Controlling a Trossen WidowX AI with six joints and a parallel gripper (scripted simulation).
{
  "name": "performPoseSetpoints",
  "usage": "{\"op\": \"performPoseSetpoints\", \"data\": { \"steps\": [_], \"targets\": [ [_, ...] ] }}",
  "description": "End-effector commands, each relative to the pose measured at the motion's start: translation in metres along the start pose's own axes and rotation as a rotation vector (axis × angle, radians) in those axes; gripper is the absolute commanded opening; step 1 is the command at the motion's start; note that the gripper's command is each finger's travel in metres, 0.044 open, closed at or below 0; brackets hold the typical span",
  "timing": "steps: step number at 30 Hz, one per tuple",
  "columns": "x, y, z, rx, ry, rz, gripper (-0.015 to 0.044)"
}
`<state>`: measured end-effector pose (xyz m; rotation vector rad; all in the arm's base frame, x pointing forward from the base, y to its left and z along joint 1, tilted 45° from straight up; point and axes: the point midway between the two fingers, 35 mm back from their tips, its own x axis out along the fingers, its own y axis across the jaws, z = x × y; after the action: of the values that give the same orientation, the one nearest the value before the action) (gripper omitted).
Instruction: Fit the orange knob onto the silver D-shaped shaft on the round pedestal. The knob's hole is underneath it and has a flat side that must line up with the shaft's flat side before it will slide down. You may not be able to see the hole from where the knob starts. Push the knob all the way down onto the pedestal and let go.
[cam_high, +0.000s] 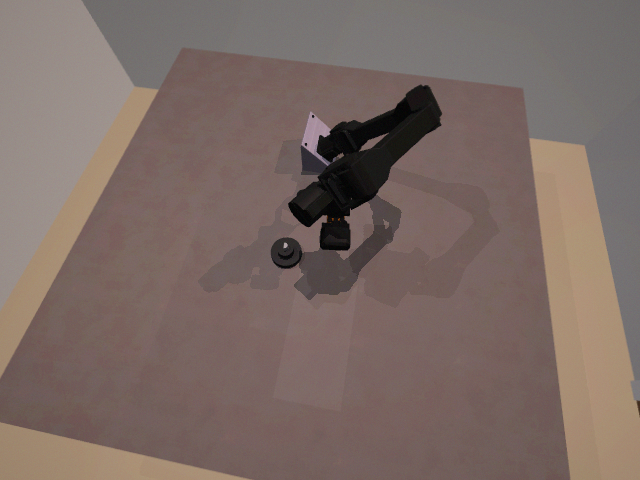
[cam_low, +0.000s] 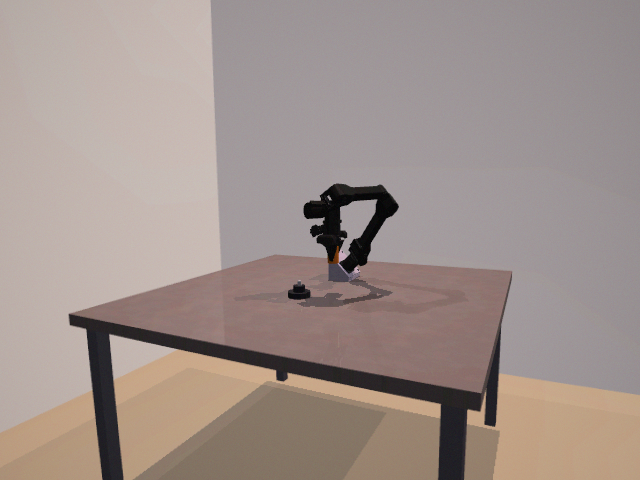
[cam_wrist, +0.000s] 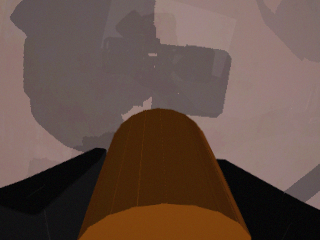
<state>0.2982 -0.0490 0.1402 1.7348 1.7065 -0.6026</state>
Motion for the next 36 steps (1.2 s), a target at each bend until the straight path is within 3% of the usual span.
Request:
{"op": "performPoseSetpoints", "data": {
  "steps": [1,36],
  "targets": [
    [-0.001,0.005,0.013,-0.016,-0.013,0.009,0.0],
    [0.035,0.019,0.112,-0.051,-0.017,-0.008,0.0]
  ]
}}
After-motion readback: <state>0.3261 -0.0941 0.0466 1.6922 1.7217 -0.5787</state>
